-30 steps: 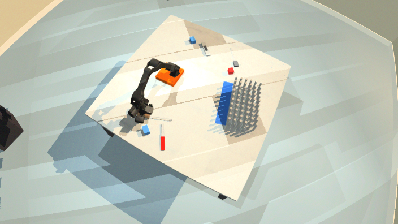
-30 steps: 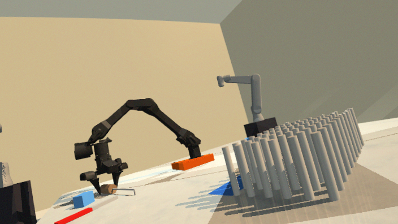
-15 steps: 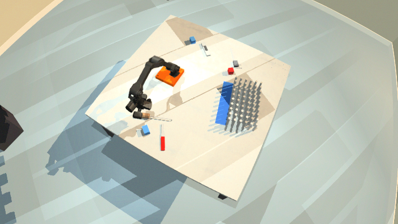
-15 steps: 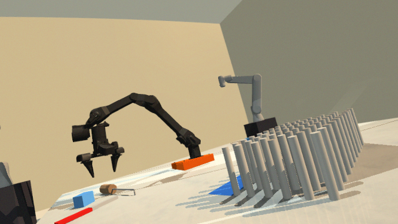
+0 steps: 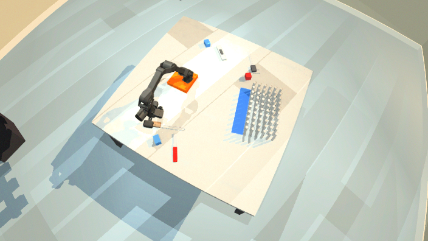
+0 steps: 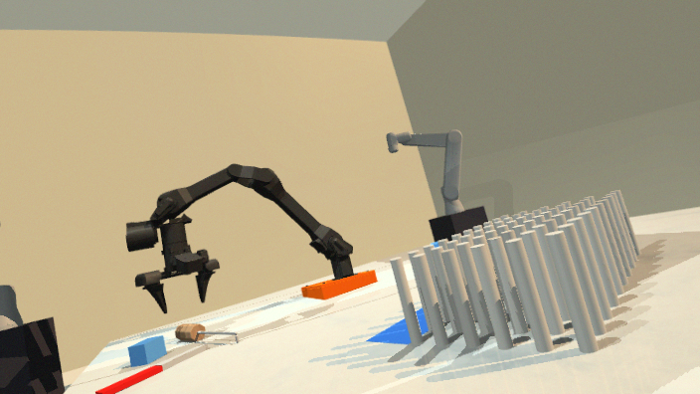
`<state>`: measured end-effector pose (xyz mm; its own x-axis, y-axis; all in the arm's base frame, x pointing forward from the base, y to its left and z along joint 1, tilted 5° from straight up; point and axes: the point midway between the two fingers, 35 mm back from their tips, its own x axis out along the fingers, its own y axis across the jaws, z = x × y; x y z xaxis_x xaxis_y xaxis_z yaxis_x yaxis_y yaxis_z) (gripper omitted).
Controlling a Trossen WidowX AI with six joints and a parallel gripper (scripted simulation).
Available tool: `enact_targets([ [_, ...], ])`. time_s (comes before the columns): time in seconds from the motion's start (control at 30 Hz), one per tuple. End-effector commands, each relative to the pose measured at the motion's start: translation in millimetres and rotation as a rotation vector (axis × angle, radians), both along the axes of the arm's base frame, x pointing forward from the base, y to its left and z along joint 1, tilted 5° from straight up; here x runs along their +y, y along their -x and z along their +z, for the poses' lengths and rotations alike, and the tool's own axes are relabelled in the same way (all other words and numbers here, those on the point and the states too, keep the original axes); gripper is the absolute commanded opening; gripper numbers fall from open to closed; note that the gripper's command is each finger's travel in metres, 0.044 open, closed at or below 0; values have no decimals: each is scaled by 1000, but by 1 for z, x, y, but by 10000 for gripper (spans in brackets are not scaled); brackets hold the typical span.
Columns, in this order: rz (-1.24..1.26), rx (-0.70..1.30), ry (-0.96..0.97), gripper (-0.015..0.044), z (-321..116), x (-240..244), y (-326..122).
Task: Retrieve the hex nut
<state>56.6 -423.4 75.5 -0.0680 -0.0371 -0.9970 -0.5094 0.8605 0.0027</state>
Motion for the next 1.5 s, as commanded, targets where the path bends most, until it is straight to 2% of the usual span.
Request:
enact_targets([
  [0.0,-3,0,-1,440,0,0,0],
  [0.13,-71,-11,4,440,0,0,0],
  [0.63,-1593,-225,-31,440,1,2,5],
  [1.47,-2876,-256,-307,440,6,3,10],
])
